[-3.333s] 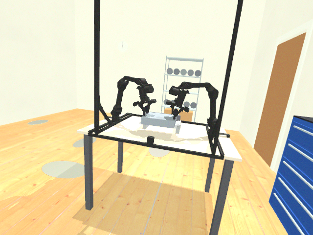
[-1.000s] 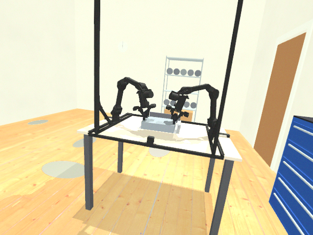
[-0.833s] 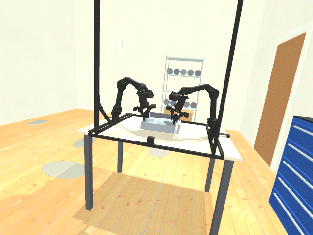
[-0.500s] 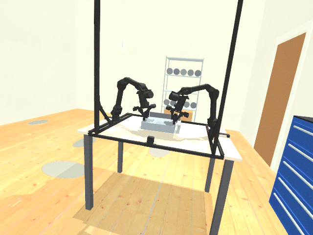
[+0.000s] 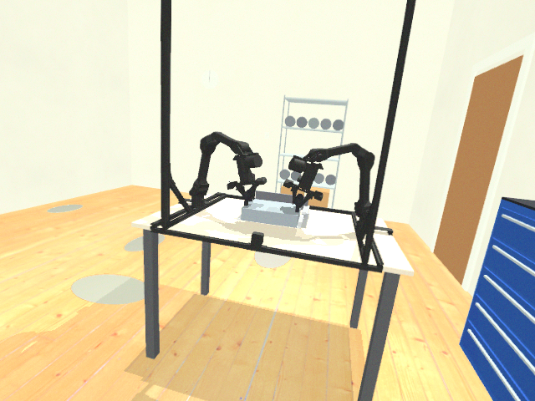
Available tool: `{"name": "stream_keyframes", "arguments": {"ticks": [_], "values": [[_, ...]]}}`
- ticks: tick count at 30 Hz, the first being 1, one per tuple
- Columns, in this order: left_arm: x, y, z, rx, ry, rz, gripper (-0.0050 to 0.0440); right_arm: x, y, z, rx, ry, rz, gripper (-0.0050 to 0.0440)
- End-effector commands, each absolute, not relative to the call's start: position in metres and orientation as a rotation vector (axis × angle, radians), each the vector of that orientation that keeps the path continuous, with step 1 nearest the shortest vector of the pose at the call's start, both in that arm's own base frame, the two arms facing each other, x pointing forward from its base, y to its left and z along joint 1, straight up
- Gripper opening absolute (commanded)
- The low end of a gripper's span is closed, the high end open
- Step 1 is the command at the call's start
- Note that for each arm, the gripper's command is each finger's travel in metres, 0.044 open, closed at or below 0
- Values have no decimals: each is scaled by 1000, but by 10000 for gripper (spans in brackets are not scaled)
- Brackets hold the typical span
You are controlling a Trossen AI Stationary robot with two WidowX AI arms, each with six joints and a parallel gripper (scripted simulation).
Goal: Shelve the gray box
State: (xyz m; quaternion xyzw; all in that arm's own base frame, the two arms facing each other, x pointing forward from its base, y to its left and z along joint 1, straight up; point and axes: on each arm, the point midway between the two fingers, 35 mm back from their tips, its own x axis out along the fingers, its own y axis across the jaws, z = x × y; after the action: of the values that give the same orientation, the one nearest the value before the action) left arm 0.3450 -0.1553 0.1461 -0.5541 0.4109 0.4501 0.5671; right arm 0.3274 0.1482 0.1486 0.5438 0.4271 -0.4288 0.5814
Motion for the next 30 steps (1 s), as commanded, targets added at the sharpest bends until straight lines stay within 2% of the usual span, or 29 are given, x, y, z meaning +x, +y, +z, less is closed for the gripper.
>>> {"name": "stream_keyframes", "arguments": {"ticks": [1, 30], "values": [[346, -155, 157, -1327, 946, 1023, 0, 328, 147, 157, 1288, 982, -974, 0], [345, -129, 155, -1326, 946, 1023, 0, 329, 121, 155, 1288, 982, -974, 0]]}}
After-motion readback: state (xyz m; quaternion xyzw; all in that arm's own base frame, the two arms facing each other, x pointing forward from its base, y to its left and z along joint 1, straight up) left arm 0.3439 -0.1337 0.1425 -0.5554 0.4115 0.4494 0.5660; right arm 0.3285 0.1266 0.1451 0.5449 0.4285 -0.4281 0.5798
